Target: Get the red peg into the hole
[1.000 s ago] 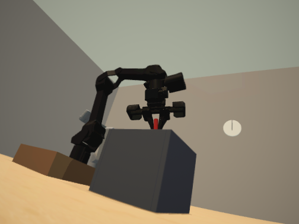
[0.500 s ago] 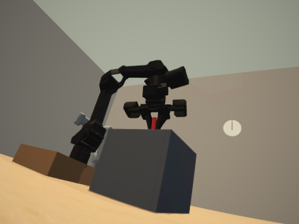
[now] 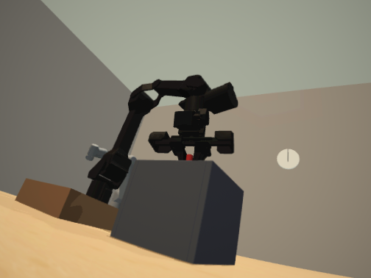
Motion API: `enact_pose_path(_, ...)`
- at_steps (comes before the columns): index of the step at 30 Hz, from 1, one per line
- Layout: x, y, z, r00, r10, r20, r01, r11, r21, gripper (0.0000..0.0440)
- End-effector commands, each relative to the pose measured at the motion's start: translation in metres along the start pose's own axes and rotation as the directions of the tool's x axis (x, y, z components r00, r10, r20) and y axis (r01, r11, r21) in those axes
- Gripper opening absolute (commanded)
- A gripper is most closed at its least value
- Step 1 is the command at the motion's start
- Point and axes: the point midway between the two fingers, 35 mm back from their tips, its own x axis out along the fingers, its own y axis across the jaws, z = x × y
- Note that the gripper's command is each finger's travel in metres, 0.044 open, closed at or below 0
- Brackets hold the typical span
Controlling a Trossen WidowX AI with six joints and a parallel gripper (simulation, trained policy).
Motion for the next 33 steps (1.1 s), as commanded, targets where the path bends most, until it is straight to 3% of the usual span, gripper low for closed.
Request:
enact_pose_path(1, 0.012, 0.001, 0.002, 1.000, -0.006, -0.018, 0.006, 1.000, -0.004, 0.0000)
enact_pose_path(21, 0.062, 0.007, 0.011, 0.999, -0.024, -0.045, 0.021, 0.998, -0.062, 0.0000)
enact_pose_path(23, 0.066, 0.006, 0.011, 0.998, -0.035, -0.046, 0.032, 0.997, -0.067, 0.0051)
enact_pose_path(28, 0.072, 0.006, 0.014, 0.998, -0.056, -0.041, 0.052, 0.995, -0.086, 0.0110)
enact_pose_path(33, 0.069, 0.010, 0.013, 0.996, -0.052, -0.075, 0.046, 0.996, -0.083, 0.0128)
